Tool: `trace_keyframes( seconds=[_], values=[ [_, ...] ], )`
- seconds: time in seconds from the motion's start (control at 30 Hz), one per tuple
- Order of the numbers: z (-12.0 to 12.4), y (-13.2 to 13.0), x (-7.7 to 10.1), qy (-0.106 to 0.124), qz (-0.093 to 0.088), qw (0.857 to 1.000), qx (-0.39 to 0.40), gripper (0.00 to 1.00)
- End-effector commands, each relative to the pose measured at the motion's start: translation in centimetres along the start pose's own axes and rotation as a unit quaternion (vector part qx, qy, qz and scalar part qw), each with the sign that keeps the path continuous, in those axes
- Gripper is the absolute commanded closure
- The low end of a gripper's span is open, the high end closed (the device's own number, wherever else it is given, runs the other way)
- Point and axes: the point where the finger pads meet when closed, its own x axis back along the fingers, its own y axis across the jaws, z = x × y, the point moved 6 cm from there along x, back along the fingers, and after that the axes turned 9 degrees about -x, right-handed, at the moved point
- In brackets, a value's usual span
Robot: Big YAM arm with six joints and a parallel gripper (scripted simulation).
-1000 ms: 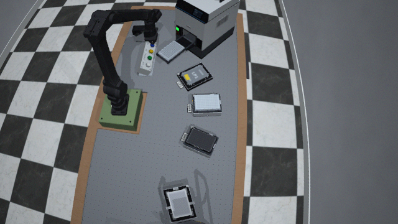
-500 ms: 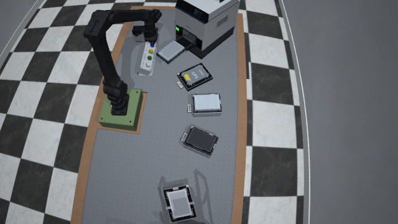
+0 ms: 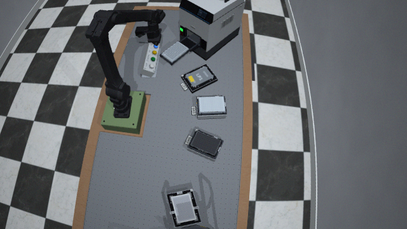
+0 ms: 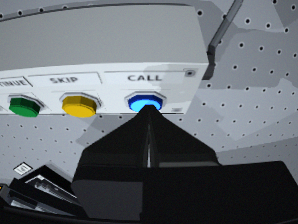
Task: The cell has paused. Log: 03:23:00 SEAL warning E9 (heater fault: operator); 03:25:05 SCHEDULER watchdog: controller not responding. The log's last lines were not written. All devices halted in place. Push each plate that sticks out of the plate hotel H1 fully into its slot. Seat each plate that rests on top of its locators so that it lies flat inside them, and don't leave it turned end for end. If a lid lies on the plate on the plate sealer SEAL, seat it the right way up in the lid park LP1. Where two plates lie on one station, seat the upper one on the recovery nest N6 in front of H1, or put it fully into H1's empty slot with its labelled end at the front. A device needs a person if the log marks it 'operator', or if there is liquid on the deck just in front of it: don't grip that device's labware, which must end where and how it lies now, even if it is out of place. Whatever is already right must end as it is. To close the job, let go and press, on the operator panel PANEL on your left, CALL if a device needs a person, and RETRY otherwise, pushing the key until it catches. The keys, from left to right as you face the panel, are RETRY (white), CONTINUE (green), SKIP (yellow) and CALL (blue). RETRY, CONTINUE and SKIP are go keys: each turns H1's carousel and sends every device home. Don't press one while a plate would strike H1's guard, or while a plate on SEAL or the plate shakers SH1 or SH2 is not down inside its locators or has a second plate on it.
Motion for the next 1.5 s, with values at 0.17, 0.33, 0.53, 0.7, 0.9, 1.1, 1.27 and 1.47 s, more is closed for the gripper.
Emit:
trace_keyframes(
  seconds=[0.17, 0.33, 0.53, 0.7, 0.9, 1.1, 1.27, 1.47],
  values=[
    [0.2, -1.3, 0.9, 0.000, 0.007, 1.000, 0.001, 1.00],
    [0.5, -1.9, 1.3, -0.002, 0.004, 1.000, 0.004, 1.00],
    [0.6, -2.0, 4.2, 0.002, 0.023, 1.000, 0.002, 1.00],
    [0.7, -2.0, 4.3, 0.001, 0.018, 1.000, 0.000, 1.00],
    [0.7, -1.9, 6.0, 0.002, 0.024, 1.000, 0.001, 1.00],
    [0.7, -1.8, 7.3, 0.002, 0.025, 1.000, 0.001, 1.00],
    [0.6, -1.8, 6.9, 0.000, 0.012, 1.000, 0.001, 1.00],
    [0.6, -1.7, 9.2, 0.002, 0.025, 1.000, 0.001, 1.00]
  ],
)
